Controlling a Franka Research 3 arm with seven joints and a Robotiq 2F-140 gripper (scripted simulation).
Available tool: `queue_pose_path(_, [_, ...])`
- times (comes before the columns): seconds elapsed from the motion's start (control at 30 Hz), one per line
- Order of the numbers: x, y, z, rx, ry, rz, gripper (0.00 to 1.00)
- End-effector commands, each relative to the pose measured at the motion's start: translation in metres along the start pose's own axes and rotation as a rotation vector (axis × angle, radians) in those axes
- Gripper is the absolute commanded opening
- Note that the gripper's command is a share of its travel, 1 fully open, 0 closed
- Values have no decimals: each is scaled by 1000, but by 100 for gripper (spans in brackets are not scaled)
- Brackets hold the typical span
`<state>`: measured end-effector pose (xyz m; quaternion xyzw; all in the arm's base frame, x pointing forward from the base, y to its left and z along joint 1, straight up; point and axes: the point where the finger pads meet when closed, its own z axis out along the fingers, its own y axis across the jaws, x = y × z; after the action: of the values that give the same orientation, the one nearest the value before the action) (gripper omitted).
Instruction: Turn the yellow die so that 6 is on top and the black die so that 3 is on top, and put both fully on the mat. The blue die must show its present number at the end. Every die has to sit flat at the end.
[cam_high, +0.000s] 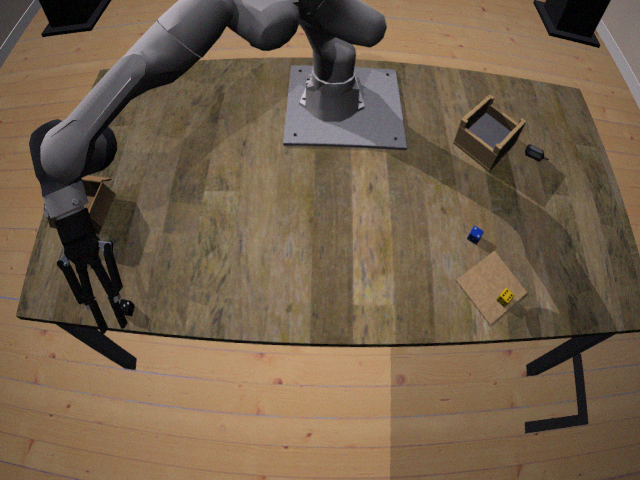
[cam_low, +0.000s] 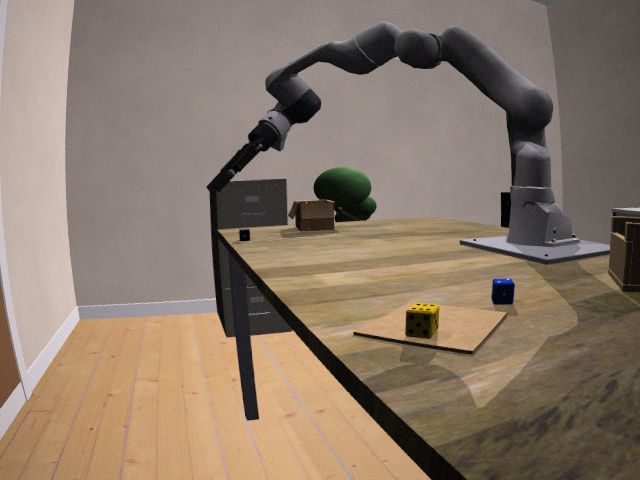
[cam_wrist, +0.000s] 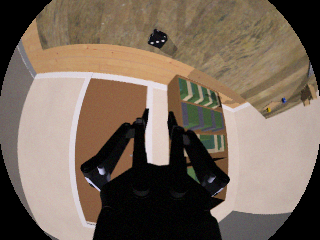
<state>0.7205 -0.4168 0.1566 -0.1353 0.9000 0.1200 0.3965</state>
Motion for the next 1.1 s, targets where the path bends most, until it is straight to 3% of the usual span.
queue_pose_path(0.0, [3, 10, 6, -66, 89, 135, 35])
queue_pose_path(0.4, [15, 13, 8, -75, 279, 173, 35])
queue_pose_path(0.5, [16, 13, 8, -73, 292, 176, 35])
queue_pose_path(0.53, [20, 13, 7, -64, 343, 188, 35])
queue_pose_path(0.67, [26, 12, 4, -44, 414, 207, 35])
queue_pose_path(1.0, [42, 6, -7, 37, 579, 258, 35])
queue_pose_path(1.07, [42, 6, -7, 37, 579, 258, 35])
